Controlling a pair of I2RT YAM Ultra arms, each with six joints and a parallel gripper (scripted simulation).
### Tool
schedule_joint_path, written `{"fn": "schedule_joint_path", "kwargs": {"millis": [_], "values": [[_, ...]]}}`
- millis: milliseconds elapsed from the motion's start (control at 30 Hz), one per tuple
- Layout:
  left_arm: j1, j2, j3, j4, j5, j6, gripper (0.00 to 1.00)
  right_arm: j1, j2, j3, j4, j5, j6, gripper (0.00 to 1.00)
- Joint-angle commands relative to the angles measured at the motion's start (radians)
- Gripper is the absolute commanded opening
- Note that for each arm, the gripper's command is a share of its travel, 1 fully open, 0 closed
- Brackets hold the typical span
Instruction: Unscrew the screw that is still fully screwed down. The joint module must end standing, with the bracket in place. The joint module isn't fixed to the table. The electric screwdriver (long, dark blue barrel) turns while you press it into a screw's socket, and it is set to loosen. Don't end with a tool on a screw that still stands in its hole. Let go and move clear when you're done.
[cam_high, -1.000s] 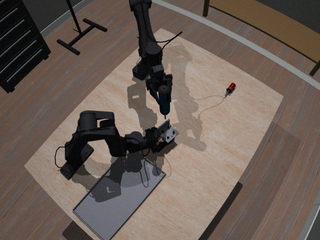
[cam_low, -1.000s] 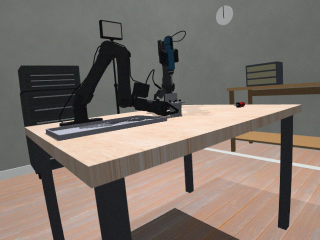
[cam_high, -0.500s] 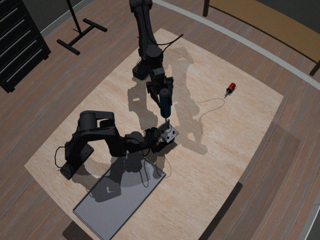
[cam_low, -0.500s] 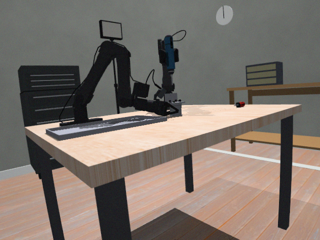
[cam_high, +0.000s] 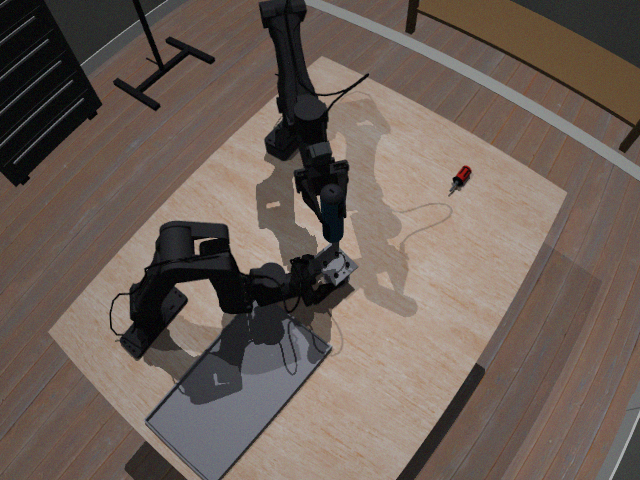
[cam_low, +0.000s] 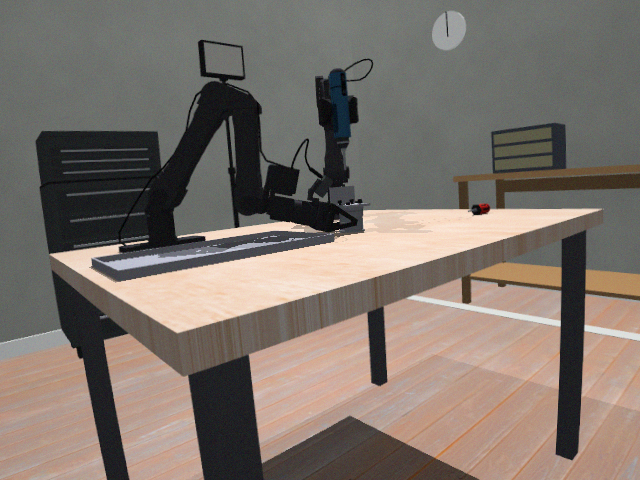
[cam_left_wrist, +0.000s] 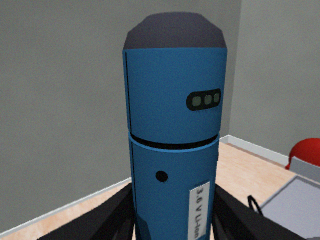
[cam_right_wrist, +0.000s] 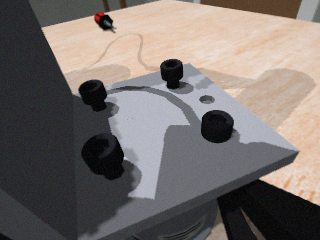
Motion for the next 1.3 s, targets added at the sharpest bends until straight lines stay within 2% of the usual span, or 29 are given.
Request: {"fn": "schedule_joint_path", "kwargs": {"millis": [0,67,400,567,933,1267], "values": [[0.014,-0.044,0.051,0.098,-0.002,-0.005,0.42,0.002,-0.005,0.006,-0.01,0.005,0.004,0.59],[0.015,0.0,0.062,0.097,-0.001,-0.005,0.42,0.002,-0.005,0.006,-0.01,0.005,0.004,0.59],[0.015,0.049,0.103,0.105,-0.001,-0.005,0.42,0.002,-0.005,0.006,-0.01,0.005,0.004,0.59],[0.014,0.015,0.102,0.108,-0.001,-0.005,0.42,0.002,-0.005,0.006,-0.01,0.005,0.004,0.59],[0.015,0.07,0.122,0.107,-0.001,-0.005,0.42,0.002,-0.005,0.006,-0.01,0.005,0.004,0.59],[0.015,0.05,0.124,0.112,-0.004,-0.006,0.42,0.002,-0.005,0.006,-0.01,0.005,0.004,0.59]]}}
